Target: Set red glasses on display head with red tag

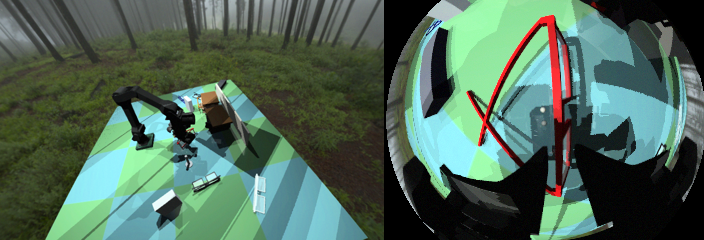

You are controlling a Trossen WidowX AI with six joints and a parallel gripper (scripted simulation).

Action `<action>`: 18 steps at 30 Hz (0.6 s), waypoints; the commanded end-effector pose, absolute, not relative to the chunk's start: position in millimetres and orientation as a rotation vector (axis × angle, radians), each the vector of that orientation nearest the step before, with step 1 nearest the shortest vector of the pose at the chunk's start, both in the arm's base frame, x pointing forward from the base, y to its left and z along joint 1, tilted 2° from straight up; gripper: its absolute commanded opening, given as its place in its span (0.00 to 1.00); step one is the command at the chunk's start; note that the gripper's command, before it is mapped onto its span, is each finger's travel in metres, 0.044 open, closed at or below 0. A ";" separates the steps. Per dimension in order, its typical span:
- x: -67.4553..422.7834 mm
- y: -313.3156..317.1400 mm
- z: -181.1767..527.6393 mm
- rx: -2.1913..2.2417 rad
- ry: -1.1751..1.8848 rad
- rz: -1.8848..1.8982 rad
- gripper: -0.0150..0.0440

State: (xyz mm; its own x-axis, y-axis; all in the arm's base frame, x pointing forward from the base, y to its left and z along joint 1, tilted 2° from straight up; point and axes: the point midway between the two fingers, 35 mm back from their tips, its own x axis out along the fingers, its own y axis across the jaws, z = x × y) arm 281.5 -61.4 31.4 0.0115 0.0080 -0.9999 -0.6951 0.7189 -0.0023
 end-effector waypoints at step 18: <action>278.1 -57.8 31.4 -0.605 1.470 0.609 0.42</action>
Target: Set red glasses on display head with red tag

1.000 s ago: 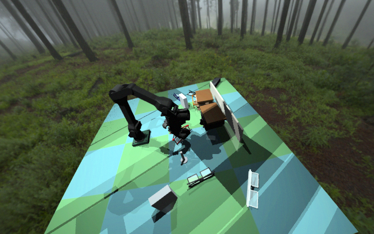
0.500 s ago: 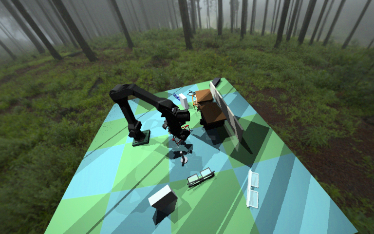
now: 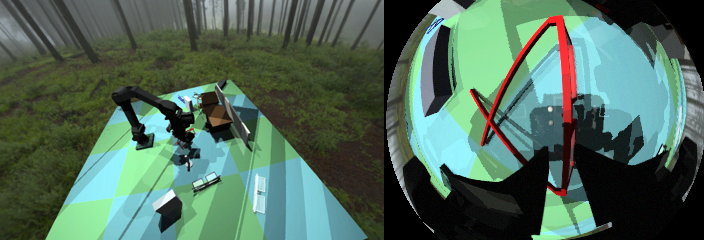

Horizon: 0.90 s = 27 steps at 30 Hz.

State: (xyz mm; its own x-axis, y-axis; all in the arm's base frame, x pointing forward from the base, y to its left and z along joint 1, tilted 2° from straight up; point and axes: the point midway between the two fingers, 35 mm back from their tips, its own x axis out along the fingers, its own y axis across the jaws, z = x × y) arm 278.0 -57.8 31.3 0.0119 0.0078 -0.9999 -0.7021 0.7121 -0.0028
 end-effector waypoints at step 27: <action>281.0 -59.0 54.3 -0.604 1.471 0.609 0.25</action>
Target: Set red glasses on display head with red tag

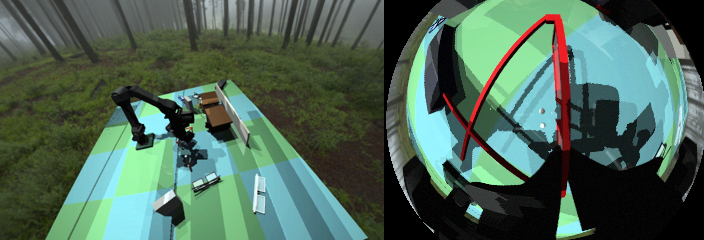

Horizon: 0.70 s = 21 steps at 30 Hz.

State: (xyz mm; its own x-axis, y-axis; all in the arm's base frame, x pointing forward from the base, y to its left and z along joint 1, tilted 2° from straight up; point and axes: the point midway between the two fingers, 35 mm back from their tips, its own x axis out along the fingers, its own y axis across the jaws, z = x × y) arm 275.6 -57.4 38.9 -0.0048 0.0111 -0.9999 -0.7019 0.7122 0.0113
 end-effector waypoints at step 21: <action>277.5 -63.8 132.8 -0.579 1.486 0.585 0.25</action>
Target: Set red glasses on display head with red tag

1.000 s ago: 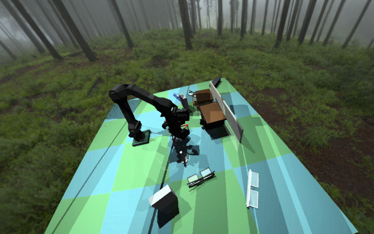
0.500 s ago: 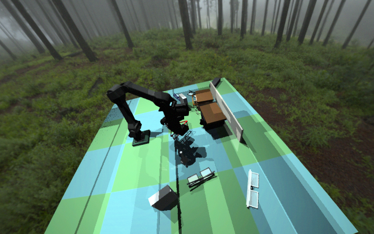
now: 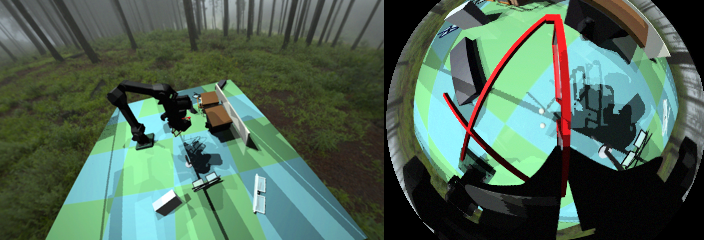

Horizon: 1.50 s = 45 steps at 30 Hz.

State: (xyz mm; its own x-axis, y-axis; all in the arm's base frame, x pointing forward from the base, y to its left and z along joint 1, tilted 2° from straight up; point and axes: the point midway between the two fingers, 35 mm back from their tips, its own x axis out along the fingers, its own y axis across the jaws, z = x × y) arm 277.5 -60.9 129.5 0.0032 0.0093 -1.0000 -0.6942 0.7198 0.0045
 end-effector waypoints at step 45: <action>242.6 -204.6 115.1 0.616 1.477 -0.629 0.25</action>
State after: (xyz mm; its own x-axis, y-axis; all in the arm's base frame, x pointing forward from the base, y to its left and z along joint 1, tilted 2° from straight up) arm 245.0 -205.2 128.3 0.0128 -0.0172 -0.9998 0.7071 0.7071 -0.0031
